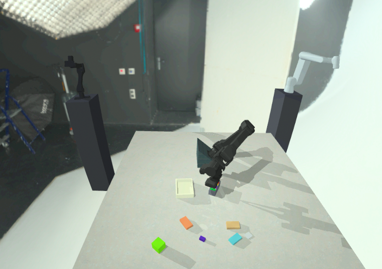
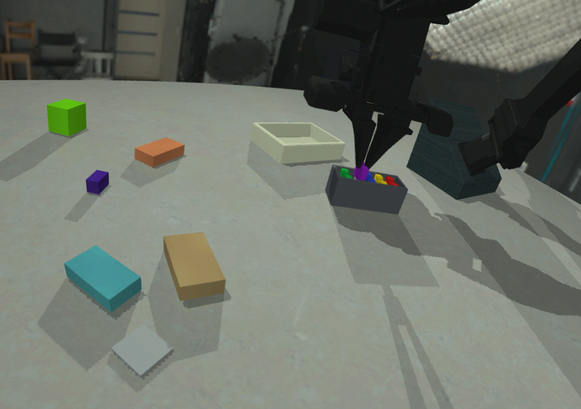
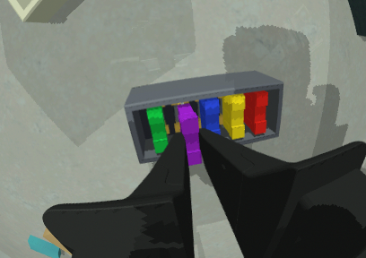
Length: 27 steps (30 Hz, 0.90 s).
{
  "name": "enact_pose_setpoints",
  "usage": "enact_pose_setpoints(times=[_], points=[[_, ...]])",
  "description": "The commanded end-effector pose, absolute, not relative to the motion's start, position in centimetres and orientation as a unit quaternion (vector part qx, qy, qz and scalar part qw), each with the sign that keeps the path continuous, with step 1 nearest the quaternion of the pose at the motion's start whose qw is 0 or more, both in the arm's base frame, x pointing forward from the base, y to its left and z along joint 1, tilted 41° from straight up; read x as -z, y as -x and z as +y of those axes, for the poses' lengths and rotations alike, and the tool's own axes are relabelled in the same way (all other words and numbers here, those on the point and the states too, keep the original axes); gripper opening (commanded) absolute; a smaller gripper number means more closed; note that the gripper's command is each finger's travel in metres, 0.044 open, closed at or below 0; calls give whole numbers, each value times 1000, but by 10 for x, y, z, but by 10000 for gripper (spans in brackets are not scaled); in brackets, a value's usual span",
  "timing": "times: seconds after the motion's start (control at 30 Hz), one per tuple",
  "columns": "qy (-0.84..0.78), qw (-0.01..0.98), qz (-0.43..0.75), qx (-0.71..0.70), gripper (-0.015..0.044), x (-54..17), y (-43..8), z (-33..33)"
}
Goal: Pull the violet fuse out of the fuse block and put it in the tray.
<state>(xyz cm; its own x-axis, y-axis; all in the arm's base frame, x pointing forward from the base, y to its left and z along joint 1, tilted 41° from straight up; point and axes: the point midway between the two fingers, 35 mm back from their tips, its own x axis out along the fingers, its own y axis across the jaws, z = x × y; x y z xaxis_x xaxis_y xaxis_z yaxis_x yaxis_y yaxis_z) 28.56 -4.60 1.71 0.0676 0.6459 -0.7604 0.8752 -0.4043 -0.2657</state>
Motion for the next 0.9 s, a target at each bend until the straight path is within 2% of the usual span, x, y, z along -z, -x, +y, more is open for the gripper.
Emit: enact_pose_setpoints(times=[0.0, 0.87], points=[[-719, 135, 528, 432, 0, -19, -286, -49], [-719, 135, 528, 431, 0, -29, -285, -57]])
